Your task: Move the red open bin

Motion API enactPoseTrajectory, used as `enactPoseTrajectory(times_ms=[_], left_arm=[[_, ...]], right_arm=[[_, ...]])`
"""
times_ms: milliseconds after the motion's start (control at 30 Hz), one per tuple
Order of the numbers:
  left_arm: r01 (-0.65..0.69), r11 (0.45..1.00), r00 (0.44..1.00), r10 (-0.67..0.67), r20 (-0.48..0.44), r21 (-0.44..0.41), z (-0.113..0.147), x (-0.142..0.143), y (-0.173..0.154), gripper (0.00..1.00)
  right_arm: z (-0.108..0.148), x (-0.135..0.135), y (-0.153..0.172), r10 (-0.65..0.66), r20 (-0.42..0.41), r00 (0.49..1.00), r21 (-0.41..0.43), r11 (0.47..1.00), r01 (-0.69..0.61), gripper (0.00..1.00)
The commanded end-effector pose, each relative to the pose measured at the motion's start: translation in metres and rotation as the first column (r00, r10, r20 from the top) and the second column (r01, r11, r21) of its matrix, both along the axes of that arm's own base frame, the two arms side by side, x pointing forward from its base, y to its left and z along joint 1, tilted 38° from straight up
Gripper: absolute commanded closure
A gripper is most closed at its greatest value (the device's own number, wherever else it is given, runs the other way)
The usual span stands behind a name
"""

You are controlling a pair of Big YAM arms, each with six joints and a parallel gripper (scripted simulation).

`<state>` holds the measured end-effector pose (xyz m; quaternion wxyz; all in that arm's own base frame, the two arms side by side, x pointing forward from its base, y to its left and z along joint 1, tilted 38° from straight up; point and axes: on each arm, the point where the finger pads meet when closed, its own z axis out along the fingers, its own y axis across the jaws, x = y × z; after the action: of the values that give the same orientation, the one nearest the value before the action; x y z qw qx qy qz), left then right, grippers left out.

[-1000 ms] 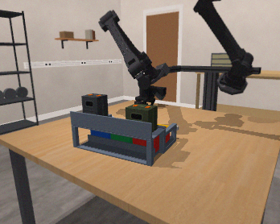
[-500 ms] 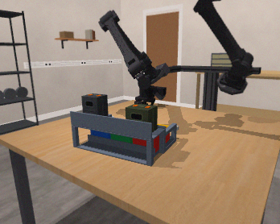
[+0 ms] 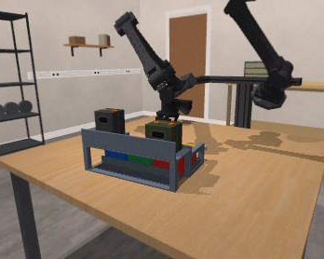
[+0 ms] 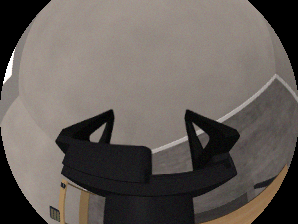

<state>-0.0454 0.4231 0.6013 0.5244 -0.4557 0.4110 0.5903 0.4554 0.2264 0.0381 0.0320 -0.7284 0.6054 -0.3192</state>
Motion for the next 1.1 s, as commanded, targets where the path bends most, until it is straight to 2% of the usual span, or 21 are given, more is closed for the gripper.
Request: enactPoseTrajectory(times_ms=[0, 67, 167, 233, 300, 433, 533, 600, 667, 800, 867, 933, 1000, 1033, 1067], left_arm=[[-0.006, 0.999, 1.000, 0.006, 0.001, 0.052, 0.037, -0.003, -0.014, 0.00], [-0.006, 0.999, 1.000, 0.006, 0.001, 0.052, 0.037, -0.003, -0.014, 0.00], [-0.006, 0.999, 1.000, 0.006, 0.001, 0.052, 0.037, -0.003, -0.014, 0.00], [-0.006, 0.999, 1.000, 0.006, 0.001, 0.052, 0.037, -0.003, -0.014, 0.00], [-0.006, 0.999, 1.000, 0.006, 0.001, 0.052, 0.037, -0.003, -0.014, 0.00], [-0.006, 0.999, 1.000, 0.006, 0.001, 0.052, 0.037, -0.003, -0.014, 0.00], [-0.006, 0.999, 1.000, 0.006, 0.001, 0.052, 0.037, -0.003, -0.014, 0.00], [-0.006, 0.999, 1.000, 0.006, 0.001, 0.052, 0.037, -0.003, -0.014, 0.00], [-0.006, 0.999, 1.000, 0.006, 0.001, 0.052, 0.037, -0.003, -0.014, 0.00], [-0.006, 0.999, 1.000, 0.006, 0.001, 0.052, 0.037, -0.003, -0.014, 0.00], [-0.006, 0.999, 1.000, 0.006, 0.001, 0.052, 0.037, -0.003, -0.014, 0.00], [-0.006, 0.999, 1.000, 0.006, 0.001, 0.052, 0.037, -0.003, -0.014, 0.00], [-0.006, 0.999, 1.000, 0.006, 0.001, 0.052, 0.037, -0.003, -0.014, 0.00], [-0.006, 0.999, 1.000, 0.006, 0.001, 0.052, 0.037, -0.003, -0.014, 0.00], [-0.006, 0.999, 1.000, 0.006, 0.001, 0.052, 0.037, -0.003, -0.014, 0.00]], right_arm=[[0.037, -0.005, 0.016, 0.044, 0.043, 0.998, 0.033, 0.998, -0.045, 1.00], [0.045, 0.002, 0.017, 0.042, 0.057, 0.998, 0.045, 0.998, -0.044, 1.00], [0.042, 0.004, -0.003, 0.016, 0.053, 0.998, 0.038, 0.999, -0.018, 1.00], [0.041, -0.001, 0.000, 0.033, 0.053, 0.998, 0.040, 0.999, -0.035, 1.00], [0.052, 0.006, 0.008, 0.042, 0.077, 0.996, 0.058, 0.997, -0.047, 1.00], [0.054, 0.006, 0.004, 0.042, 0.076, 0.996, 0.057, 0.997, -0.047, 1.00], [0.047, 0.005, -0.025, 0.009, 0.051, 0.999, 0.039, 0.999, -0.011, 1.00], [0.051, 0.008, -0.028, 0.008, 0.060, 0.998, 0.042, 0.999, -0.011, 1.00], [0.060, 0.008, -0.013, 0.041, 0.077, 0.996, 0.056, 0.997, -0.045, 1.00], [0.057, 0.003, -0.026, 0.042, 0.062, 0.997, 0.046, 0.998, -0.045, 1.00], [0.062, 0.011, -0.045, 0.009, 0.065, 0.998, 0.047, 0.999, -0.012, 1.00], [0.065, 0.012, -0.049, 0.008, 0.070, 0.997, 0.047, 0.999, -0.012, 1.00], [0.065, 0.012, -0.049, 0.008, 0.070, 0.997, 0.047, 0.999, -0.012, 1.00], [0.072, 0.011, -0.033, 0.041, 0.083, 0.996, 0.056, 0.997, -0.046, 1.00], [0.067, 0.007, -0.038, 0.042, 0.071, 0.997, 0.050, 0.998, -0.045, 1.00]])
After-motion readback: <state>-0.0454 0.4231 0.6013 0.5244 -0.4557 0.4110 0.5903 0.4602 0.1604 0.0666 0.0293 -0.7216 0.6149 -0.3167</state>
